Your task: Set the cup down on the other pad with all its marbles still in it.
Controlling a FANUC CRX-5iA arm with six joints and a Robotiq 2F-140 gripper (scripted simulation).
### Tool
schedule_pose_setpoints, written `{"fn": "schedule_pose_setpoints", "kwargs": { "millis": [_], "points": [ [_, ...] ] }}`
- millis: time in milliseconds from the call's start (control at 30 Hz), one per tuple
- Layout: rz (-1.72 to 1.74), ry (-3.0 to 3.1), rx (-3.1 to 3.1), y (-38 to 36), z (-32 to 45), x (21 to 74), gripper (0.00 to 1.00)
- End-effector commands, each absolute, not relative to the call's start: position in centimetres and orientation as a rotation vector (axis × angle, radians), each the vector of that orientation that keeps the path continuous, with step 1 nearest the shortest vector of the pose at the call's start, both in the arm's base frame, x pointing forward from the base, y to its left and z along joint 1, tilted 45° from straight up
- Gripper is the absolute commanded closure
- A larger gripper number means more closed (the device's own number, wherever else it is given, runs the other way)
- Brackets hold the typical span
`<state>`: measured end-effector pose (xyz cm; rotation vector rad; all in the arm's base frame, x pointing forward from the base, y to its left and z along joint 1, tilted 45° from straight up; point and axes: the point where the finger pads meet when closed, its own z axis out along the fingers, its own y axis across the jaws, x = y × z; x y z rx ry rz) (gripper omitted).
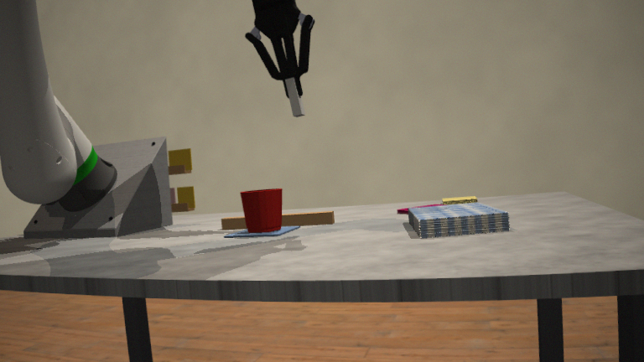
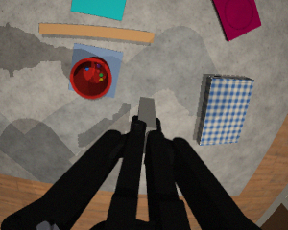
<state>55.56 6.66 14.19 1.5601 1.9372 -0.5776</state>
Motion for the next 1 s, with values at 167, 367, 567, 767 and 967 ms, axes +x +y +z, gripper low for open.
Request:
{"fn": "schedule_pose_setpoints", "kwargs": {
  "millis": [167,367,567,767,967],
  "points": [
    [-0.745,1.906,1.621,-1.2,8.2,48.5,1.0],
    [-0.745,1.906,1.621,-1.2,8.2,48.5,1.0],
    [-0.745,1.906,1.621,-1.2,8.2,48.5,0.41],
    [-0.745,1.906,1.621,-1.2,8.2,48.5,0.41],
    [-0.745,1.906,1.621,-1.2,8.2,48.5,0.41]
  ]
}}
